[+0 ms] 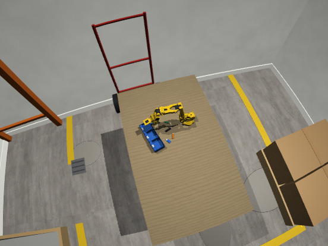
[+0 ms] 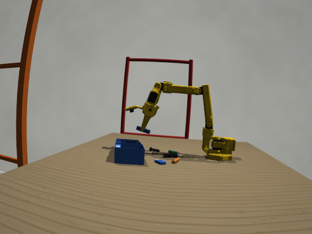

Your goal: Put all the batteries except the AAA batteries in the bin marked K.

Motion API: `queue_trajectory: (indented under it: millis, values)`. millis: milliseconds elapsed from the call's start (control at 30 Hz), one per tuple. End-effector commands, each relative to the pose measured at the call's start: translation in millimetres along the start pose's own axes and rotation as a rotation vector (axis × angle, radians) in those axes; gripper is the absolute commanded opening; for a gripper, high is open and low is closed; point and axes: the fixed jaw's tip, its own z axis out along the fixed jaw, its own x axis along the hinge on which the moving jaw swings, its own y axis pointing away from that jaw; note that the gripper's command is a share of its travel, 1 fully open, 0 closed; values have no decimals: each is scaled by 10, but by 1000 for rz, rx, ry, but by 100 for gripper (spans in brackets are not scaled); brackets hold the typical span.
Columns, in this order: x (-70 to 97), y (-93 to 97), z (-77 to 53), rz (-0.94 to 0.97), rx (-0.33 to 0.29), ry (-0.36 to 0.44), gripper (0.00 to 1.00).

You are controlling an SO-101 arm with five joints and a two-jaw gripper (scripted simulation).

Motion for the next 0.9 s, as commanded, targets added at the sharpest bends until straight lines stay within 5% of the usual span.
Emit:
queue_trajectory:
  millis: [0, 167, 867]
  values:
    - [-340, -154, -29, 135, 37, -181, 0]
    - [-492, -251, 3, 229, 48, -264, 0]
    - [-572, -271, -11, 251, 49, -295, 0]
